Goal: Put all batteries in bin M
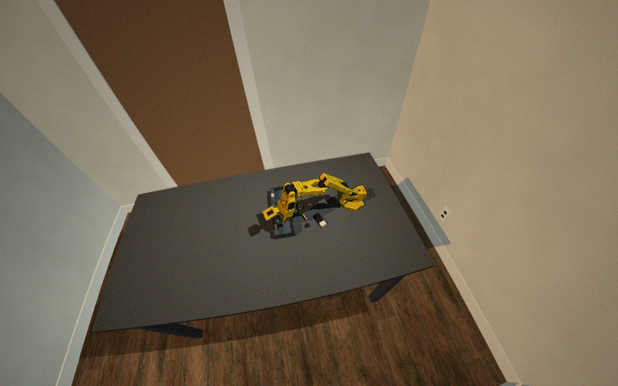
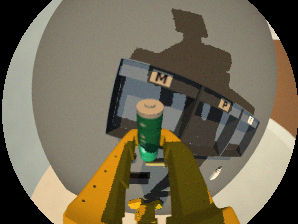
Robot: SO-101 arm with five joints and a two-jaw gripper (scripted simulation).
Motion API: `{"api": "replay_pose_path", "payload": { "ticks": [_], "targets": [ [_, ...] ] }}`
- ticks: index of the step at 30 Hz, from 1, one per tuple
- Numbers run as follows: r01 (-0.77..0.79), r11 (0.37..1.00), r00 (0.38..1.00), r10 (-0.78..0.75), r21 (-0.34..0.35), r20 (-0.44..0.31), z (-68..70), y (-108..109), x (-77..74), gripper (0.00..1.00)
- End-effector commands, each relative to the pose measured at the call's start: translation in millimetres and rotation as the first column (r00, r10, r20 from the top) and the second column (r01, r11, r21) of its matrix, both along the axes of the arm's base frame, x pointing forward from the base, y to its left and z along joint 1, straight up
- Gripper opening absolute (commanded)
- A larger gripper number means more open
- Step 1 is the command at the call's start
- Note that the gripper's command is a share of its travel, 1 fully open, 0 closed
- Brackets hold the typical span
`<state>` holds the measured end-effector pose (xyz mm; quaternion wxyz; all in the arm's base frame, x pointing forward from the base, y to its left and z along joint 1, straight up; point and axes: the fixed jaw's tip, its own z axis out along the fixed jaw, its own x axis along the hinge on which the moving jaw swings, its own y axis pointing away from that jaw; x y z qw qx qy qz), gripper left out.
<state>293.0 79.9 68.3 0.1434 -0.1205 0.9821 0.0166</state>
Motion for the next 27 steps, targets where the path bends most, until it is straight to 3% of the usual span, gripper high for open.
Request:
{"api": "replay_pose_path", "payload": {
  "ticks": [1,27],
  "targets": [
    [-0.001,1.0,0.997,0.0,0.022,0.074,17.8,3.7,5.4,0.0],
    [-0.001,1.0,1.0,0.001,0.006,0.013,3.3,2.6,1.3,0.0]
  ]
}}
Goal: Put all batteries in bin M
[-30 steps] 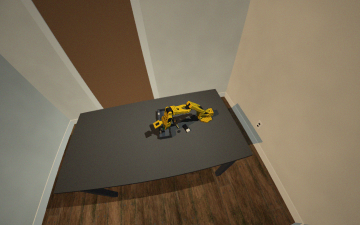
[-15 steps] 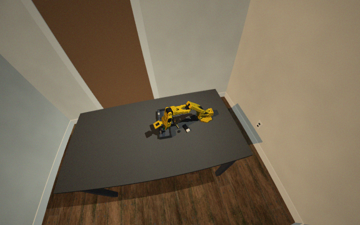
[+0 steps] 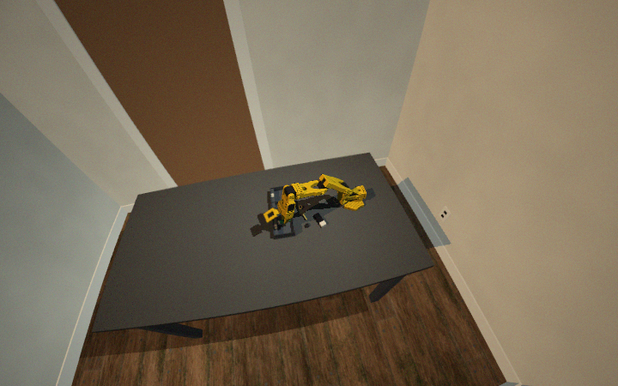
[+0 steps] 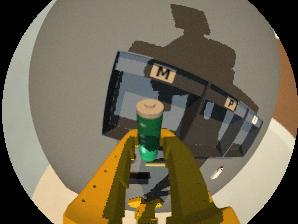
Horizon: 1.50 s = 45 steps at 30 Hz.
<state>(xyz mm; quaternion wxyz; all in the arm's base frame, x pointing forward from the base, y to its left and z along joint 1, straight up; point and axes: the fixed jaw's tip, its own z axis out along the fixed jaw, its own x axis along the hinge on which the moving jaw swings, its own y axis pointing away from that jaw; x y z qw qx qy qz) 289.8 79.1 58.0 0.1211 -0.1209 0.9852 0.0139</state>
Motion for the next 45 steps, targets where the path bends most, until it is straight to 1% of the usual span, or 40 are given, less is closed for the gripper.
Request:
{"api": "replay_pose_path", "payload": {
  "ticks": [1,8,27,45],
  "targets": [
    [-0.001,1.0,0.998,0.0,0.017,0.057,13.6,3.4,4.5,0.0],
    [-0.001,1.0,0.998,0.0,0.017,0.057,12.0,3.6,5.0,0.0],
    [-0.001,1.0,0.998,0.0,0.017,0.057,0.2,3.9,6.5,0.0],
    [-0.001,1.0,0.998,0.0,0.017,0.057,-0.3,3.9,6.5,0.0]
  ]
}}
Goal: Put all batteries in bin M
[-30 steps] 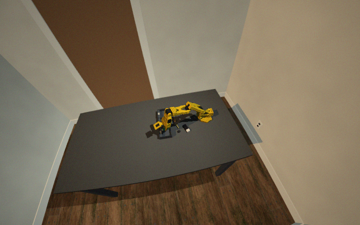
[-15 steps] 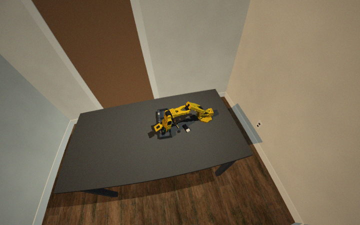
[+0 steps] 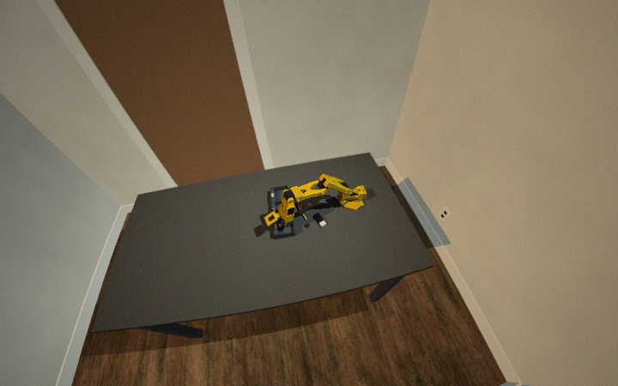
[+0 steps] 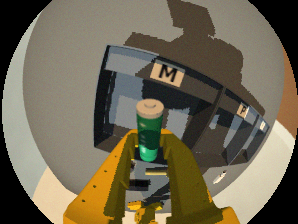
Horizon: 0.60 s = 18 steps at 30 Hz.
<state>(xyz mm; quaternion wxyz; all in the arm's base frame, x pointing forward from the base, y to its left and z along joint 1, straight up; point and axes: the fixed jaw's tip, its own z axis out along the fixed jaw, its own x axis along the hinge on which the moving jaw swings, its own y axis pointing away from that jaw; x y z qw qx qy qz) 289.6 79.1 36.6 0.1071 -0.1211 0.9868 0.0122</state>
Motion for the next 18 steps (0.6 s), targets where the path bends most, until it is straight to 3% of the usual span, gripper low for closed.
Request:
{"api": "replay_pose_path", "payload": {
  "ticks": [1,6,7,18],
  "targets": [
    [-0.002,1.0,0.996,0.0,0.024,0.084,21.2,4.0,6.7,0.0],
    [-0.002,1.0,0.996,0.0,0.024,0.084,21.2,4.0,6.7,0.0],
    [-0.002,0.999,0.993,-0.002,0.034,0.122,29.7,4.2,7.6,0.0],
    [-0.002,0.999,0.993,-0.002,0.034,0.122,29.7,4.2,7.6,0.0]
  ]
}}
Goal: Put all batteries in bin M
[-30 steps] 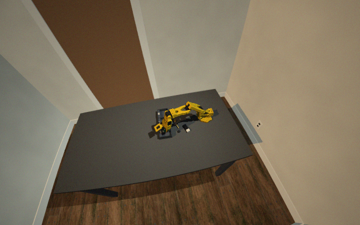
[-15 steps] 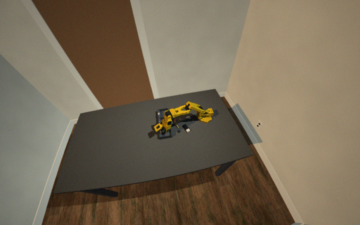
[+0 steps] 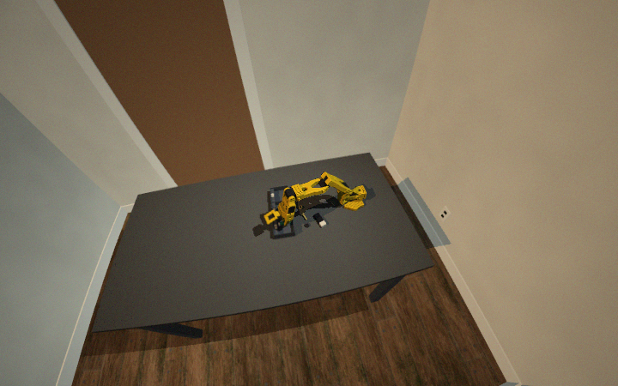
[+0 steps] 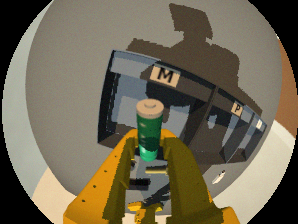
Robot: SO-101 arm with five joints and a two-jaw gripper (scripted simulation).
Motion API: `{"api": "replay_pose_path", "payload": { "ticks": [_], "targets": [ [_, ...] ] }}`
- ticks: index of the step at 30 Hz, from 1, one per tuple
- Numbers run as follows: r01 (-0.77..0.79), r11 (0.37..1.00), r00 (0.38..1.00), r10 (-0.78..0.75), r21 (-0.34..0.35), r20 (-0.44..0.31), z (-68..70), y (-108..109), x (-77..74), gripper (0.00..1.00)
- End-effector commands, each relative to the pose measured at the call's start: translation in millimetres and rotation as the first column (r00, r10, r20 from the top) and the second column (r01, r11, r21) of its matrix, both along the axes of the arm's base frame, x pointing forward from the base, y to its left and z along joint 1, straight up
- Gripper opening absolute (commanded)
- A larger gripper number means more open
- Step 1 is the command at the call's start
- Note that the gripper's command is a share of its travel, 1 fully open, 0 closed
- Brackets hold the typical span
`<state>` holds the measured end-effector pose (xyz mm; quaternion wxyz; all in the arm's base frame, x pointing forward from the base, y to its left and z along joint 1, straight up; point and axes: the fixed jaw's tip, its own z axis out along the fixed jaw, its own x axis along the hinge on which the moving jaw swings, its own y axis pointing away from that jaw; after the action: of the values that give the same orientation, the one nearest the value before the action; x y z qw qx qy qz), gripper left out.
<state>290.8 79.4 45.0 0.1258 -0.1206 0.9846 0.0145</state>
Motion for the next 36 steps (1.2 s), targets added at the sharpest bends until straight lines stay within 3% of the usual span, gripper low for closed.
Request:
{"api": "replay_pose_path", "payload": {
  "ticks": [1,36],
  "targets": [
    [-0.001,1.0,0.996,-0.001,0.025,0.086,21.3,3.9,6.4,0.0],
    [-0.001,1.0,0.996,-0.001,0.025,0.086,9.4,4.1,7.2,0.0]
  ]
}}
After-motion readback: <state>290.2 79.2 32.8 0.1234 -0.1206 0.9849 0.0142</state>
